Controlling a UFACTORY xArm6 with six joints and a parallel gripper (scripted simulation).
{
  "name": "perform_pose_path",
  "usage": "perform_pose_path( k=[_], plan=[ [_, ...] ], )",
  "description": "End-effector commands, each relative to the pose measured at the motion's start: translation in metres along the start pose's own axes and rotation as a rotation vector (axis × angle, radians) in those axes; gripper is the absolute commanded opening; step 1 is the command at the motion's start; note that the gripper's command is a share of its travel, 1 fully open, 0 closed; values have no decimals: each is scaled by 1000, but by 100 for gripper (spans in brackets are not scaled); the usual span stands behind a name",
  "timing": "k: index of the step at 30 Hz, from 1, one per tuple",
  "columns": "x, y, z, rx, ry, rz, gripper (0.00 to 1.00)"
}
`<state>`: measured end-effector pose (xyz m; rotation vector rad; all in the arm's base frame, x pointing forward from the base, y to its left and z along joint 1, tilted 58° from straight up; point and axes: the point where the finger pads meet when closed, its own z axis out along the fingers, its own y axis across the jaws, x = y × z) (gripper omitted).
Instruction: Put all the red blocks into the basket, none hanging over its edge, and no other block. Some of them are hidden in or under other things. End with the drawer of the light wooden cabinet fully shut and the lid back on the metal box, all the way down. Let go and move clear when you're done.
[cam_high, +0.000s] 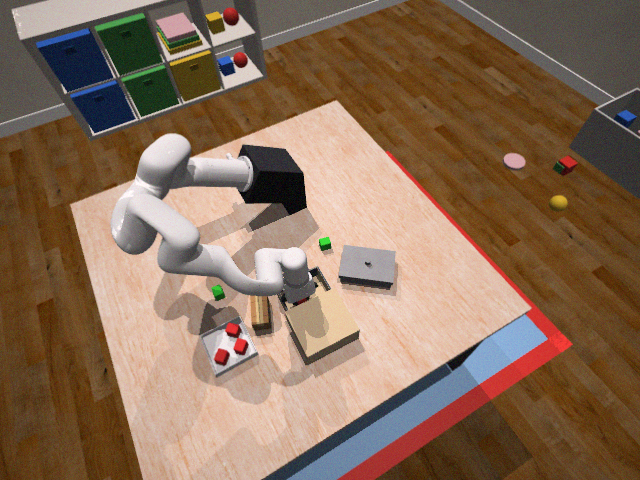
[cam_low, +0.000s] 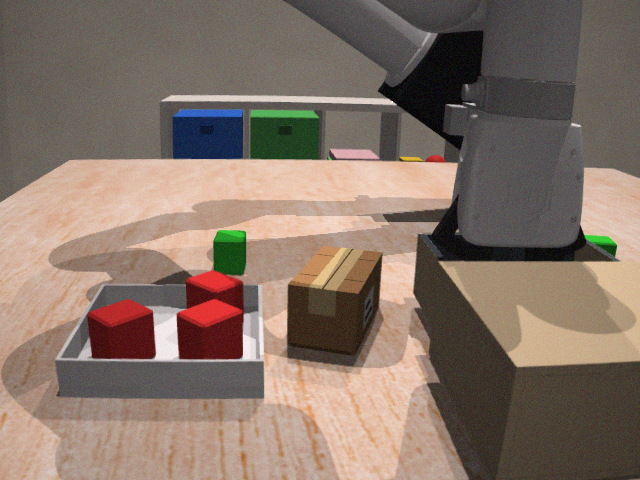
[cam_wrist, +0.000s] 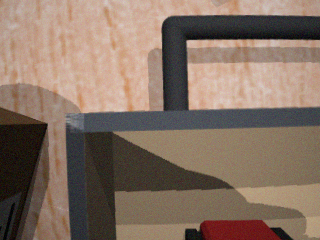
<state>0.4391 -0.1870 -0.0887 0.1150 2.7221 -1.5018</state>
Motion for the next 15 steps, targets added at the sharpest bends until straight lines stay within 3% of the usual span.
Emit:
perform_pose_path(
  k=[1, 15],
  plan=[
    [-1, 0, -1, -1, -2, 0, 0],
    [-1, 0, -12, -1, -2, 0, 0]
  ],
)
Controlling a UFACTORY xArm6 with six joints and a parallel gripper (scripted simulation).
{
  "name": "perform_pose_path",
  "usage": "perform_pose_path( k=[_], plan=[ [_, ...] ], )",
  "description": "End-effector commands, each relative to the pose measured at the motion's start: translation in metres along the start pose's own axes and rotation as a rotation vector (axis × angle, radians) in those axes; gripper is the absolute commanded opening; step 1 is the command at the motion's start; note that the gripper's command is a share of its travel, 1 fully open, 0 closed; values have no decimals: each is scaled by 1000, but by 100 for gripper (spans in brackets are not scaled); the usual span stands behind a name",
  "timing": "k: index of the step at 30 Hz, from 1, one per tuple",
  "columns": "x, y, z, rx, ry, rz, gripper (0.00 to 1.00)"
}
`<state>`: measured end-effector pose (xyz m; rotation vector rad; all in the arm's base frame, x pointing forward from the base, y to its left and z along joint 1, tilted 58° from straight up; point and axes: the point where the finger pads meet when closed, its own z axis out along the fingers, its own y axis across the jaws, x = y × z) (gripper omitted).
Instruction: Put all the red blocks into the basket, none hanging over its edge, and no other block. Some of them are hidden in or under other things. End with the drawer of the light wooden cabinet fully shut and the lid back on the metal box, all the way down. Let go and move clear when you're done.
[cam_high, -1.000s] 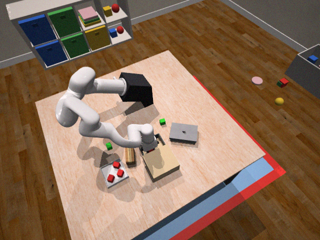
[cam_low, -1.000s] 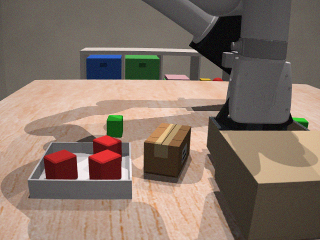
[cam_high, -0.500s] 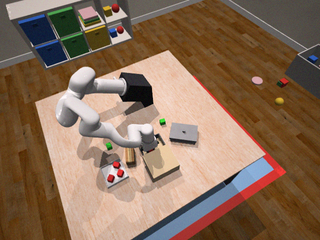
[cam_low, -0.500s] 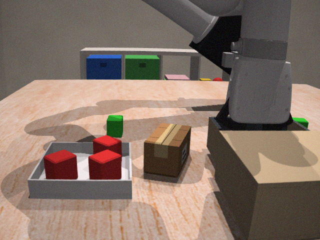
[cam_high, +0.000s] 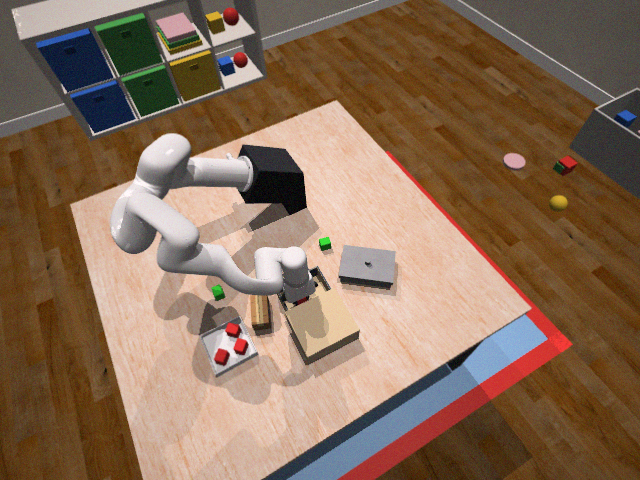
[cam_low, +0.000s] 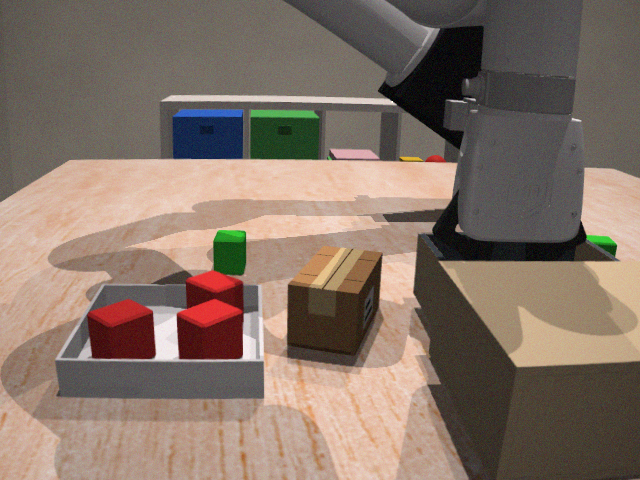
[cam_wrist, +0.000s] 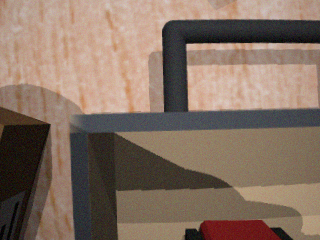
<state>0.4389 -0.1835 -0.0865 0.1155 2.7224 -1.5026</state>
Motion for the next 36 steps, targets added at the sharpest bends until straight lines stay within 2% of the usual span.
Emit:
perform_pose_path(
  k=[1, 11, 13, 28, 30, 36],
  plan=[
    [-1, 0, -10, -1, -3, 1, 0],
    [-1, 0, -44, -1, -3, 1, 0],
    [-1, 0, -44, -1, -3, 1, 0],
    [-1, 0, -110, -1, -3, 1, 0],
    [-1, 0, -110, -1, -3, 1, 0],
    [-1, 0, -130, -1, -3, 1, 0]
  ],
)
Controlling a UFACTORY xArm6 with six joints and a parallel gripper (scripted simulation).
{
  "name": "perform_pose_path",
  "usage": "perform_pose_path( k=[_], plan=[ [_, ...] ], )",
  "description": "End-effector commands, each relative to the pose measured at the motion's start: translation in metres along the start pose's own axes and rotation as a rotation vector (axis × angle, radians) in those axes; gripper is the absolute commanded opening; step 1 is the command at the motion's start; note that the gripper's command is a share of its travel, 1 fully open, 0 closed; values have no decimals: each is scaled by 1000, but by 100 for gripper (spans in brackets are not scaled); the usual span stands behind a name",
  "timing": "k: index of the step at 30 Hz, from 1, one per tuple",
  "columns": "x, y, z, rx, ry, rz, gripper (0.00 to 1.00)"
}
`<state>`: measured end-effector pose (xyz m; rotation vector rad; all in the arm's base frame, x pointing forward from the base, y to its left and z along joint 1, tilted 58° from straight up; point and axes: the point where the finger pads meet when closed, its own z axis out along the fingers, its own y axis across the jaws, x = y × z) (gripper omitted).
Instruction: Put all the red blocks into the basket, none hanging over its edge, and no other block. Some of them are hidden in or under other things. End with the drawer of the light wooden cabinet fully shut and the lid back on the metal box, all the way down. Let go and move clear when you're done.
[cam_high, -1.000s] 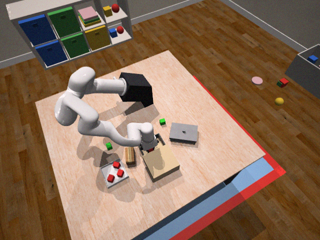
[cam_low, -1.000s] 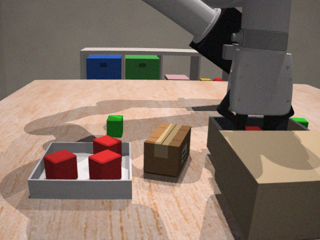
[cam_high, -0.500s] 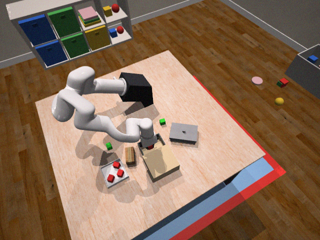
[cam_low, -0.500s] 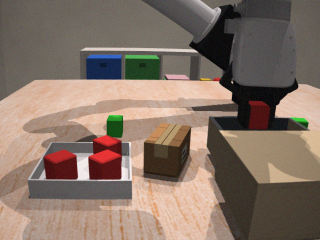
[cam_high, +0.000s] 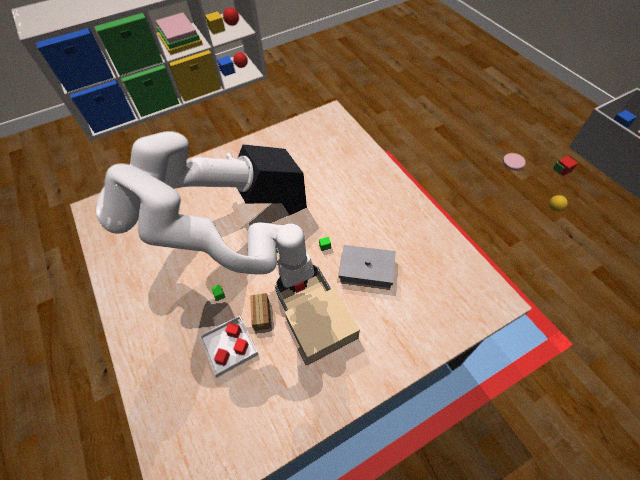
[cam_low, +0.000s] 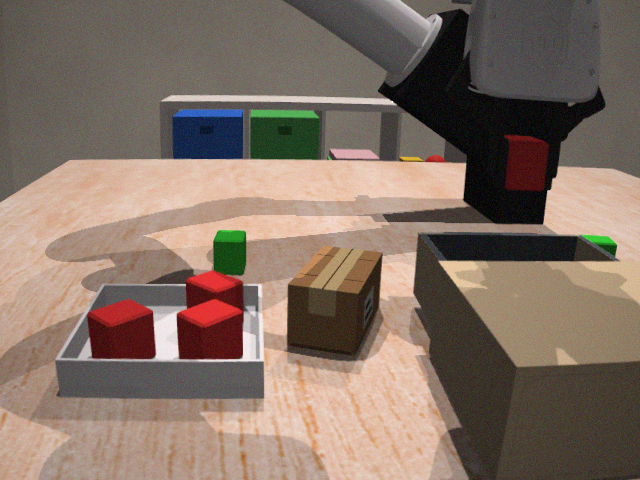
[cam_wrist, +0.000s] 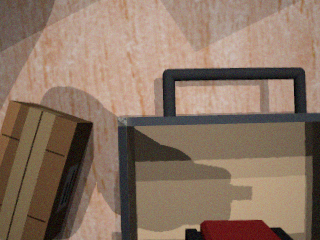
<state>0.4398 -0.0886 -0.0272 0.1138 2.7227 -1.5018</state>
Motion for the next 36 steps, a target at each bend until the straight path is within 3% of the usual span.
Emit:
perform_pose_path(
  k=[1, 19, 23, 26, 28, 29, 36],
  plan=[
    [-1, 0, -20, 0, -3, 1, 0],
    [-3, -5, -35, -2, -2, 13, 0],
    [-21, -71, -37, -21, 0, 196, 0],
    [-17, -94, -35, -21, 1, 349, 0],
    [-17, -94, -35, -21, 1, 349, 0],
    [-20, -125, -35, -20, 2, 471, 0],
    [-13, -191, -32, -1, -2, 715, 0]
  ],
)
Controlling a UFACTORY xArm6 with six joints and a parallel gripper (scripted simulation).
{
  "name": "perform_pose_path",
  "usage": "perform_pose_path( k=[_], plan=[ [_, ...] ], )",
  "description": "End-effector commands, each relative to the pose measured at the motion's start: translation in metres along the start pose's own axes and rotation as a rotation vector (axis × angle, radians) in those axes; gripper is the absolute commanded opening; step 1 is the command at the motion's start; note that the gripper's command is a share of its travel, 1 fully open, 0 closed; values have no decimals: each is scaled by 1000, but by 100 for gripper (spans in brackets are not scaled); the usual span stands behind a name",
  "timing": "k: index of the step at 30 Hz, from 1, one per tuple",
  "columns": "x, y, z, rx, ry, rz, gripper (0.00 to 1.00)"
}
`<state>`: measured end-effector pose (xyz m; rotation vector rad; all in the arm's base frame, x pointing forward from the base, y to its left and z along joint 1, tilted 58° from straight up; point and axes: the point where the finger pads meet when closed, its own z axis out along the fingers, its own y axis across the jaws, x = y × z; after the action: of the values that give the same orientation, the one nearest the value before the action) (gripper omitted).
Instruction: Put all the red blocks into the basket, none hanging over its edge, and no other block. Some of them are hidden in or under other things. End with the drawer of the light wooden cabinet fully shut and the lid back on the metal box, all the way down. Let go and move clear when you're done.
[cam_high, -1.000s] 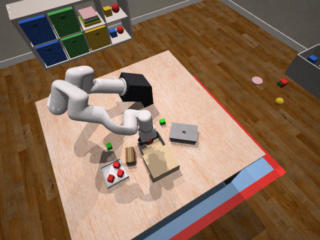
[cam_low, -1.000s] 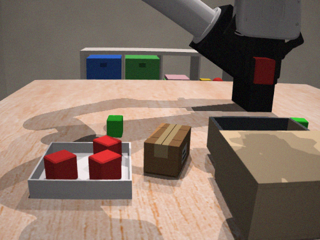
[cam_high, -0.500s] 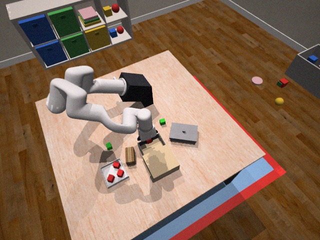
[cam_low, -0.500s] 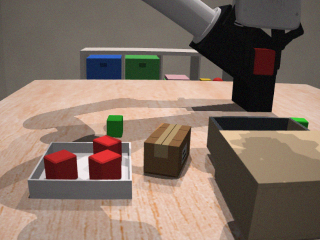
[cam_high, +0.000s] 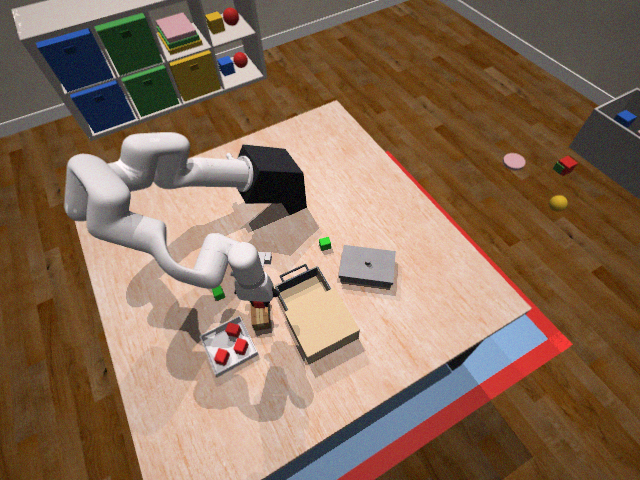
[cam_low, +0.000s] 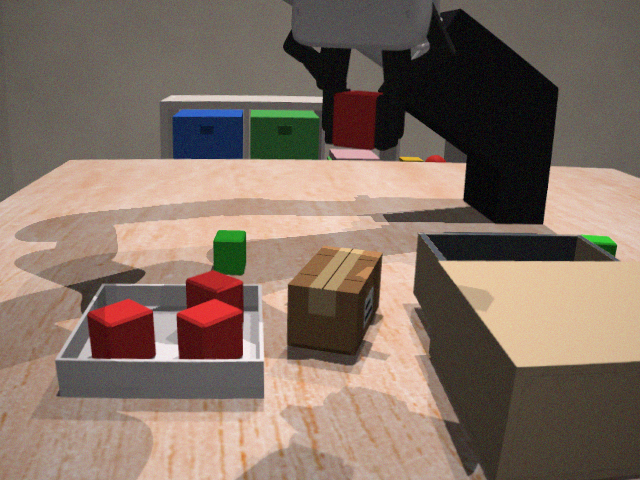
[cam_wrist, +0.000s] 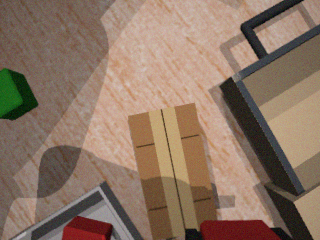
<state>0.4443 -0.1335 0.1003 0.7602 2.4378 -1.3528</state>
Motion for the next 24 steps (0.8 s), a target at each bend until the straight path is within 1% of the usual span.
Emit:
perform_pose_path(
  k=[1, 7, 9, 10, 12, 24],
  plan=[
    [-32, -62, -2, -13, -23, 207, 0],
    [-58, -116, -2, -13, -23, 207, 0],
    [-58, -116, -2, -13, -23, 207, 0],
    [-71, -143, -3, -13, -23, 207, 0],
    [-78, -159, -4, -13, -23, 207, 0],
    [-79, -161, -4, -13, -23, 207, 0]
  ],
)
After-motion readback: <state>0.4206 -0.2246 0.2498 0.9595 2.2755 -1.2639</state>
